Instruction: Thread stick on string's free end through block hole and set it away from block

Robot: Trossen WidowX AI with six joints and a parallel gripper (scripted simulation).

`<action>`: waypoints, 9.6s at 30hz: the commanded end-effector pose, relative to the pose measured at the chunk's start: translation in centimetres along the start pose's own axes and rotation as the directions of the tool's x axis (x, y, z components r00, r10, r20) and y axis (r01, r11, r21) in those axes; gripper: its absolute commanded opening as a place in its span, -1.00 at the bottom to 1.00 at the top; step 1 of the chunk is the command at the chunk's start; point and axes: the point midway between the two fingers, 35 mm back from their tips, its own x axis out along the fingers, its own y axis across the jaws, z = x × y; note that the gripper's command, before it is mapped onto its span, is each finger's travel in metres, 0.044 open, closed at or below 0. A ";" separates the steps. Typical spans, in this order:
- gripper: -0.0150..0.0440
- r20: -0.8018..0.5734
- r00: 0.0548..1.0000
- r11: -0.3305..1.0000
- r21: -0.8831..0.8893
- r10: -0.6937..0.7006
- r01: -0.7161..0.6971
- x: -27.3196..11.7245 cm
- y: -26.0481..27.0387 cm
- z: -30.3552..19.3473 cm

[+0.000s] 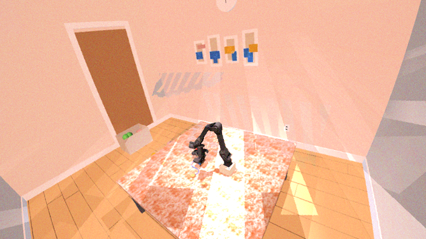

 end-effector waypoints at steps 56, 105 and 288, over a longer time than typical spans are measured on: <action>-0.49 -0.052 0.999 1.000 -0.016 -0.005 0.004 1.1 0.0 -1.9; -0.49 -0.059 0.998 1.000 -0.027 -0.006 0.005 0.7 -0.3 -8.1; 1.00 -0.072 0.997 0.999 -0.034 -0.023 0.021 -8.7 -0.9 -9.5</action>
